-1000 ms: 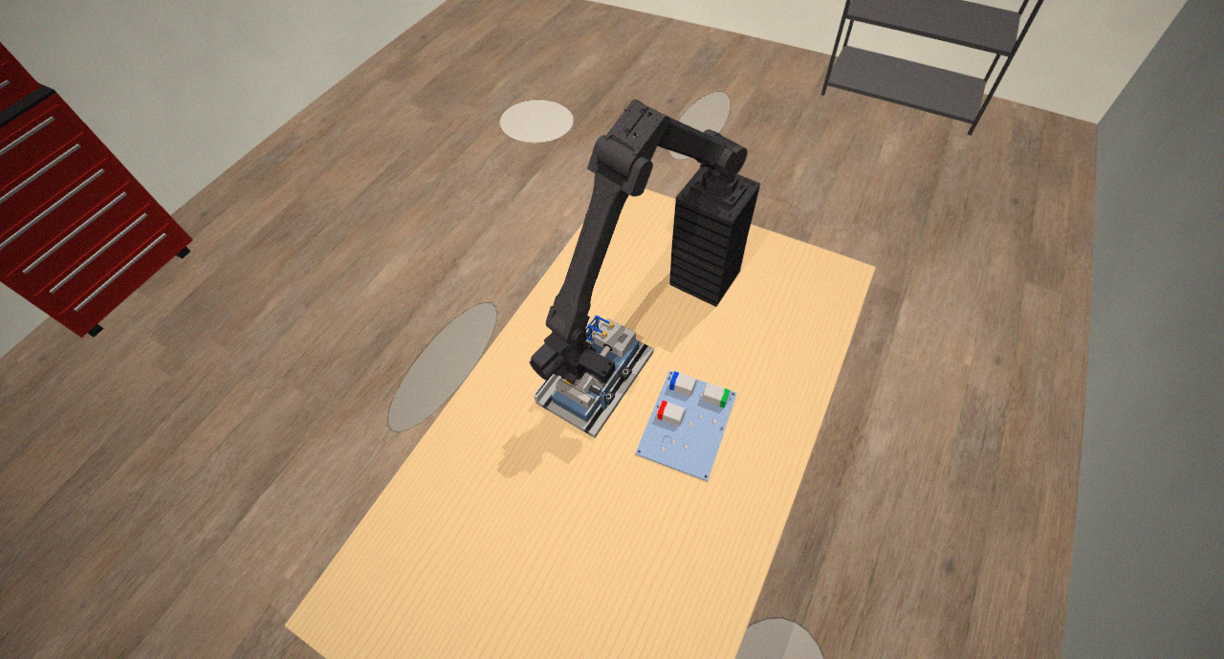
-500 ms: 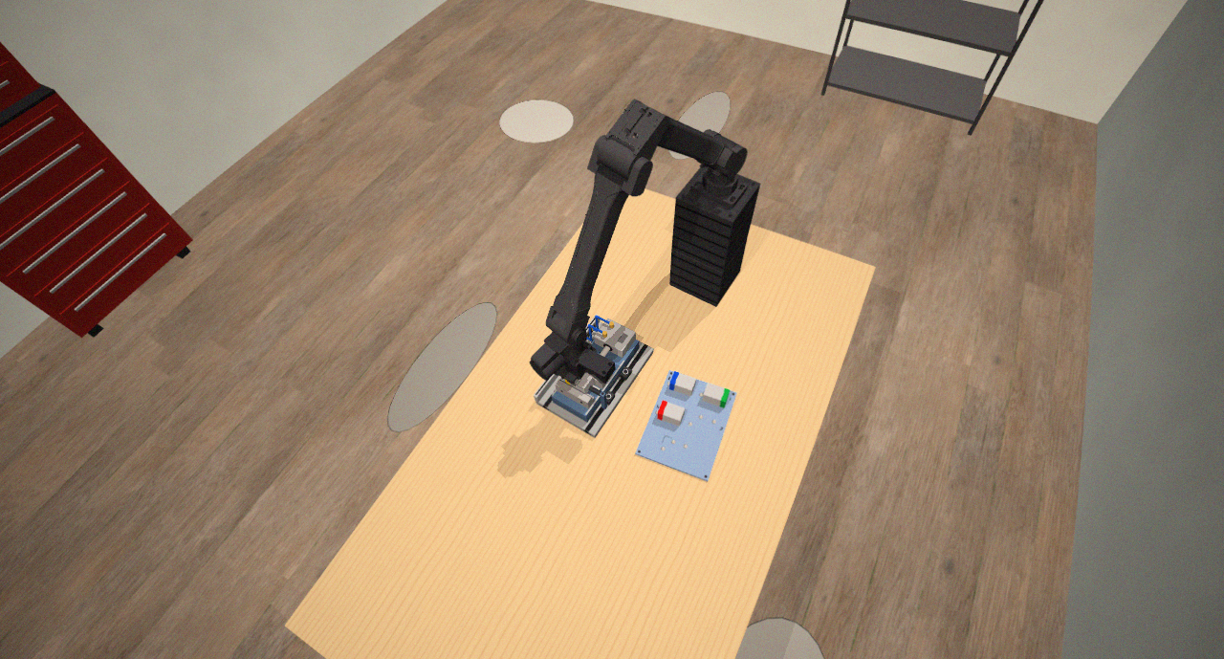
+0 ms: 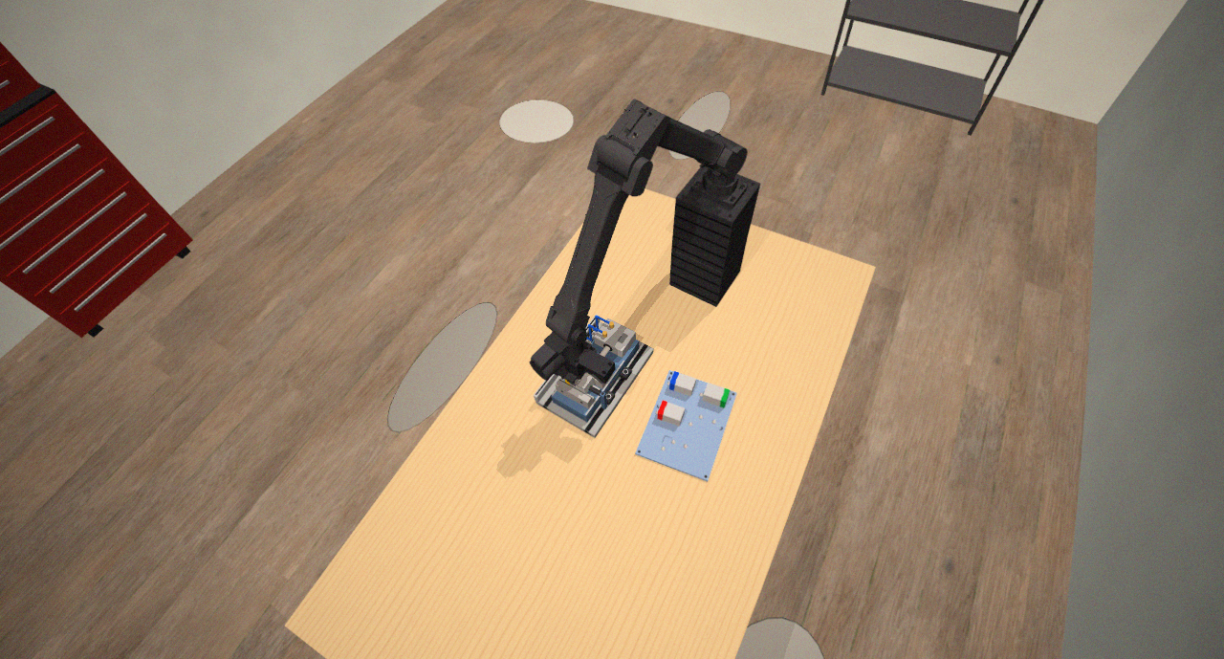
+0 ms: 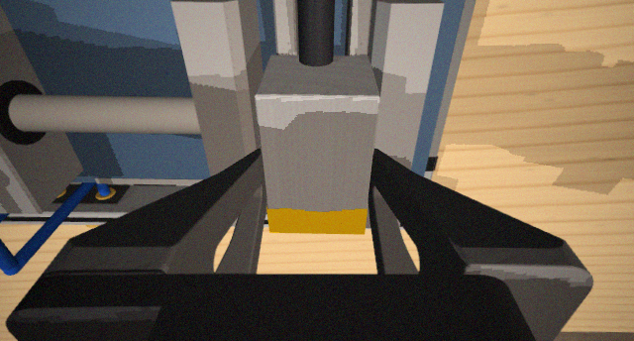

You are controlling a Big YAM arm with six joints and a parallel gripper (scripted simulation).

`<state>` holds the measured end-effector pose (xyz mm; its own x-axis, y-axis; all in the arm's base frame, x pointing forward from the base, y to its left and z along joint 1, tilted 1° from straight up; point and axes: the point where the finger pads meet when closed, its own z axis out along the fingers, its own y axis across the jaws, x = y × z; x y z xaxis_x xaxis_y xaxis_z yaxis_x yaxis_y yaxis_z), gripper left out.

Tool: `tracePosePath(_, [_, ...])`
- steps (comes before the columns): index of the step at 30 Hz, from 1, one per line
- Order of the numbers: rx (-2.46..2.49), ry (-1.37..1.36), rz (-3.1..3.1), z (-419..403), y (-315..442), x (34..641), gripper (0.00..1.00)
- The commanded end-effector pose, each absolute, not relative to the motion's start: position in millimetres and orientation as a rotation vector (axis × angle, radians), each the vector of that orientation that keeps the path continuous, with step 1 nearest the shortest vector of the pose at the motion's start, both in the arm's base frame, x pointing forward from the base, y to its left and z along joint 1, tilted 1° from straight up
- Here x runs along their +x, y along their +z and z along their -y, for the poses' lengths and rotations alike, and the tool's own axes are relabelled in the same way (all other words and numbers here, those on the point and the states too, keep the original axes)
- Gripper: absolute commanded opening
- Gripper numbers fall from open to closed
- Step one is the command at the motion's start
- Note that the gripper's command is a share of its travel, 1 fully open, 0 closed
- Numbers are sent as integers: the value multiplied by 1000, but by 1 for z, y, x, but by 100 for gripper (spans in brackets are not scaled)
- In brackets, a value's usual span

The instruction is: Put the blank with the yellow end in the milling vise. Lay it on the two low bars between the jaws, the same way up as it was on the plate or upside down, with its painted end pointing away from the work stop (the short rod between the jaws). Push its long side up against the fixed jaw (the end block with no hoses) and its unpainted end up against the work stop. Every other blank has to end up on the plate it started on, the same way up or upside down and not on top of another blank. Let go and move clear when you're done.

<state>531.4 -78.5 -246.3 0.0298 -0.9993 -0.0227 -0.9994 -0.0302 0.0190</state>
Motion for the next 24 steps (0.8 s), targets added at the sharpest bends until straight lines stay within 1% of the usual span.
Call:
tracePosePath(1, [-2226,-34,-2155,75,-222,569,0])
tracePosePath(24, [-2223,-44,-2151,75,-217,572,0])
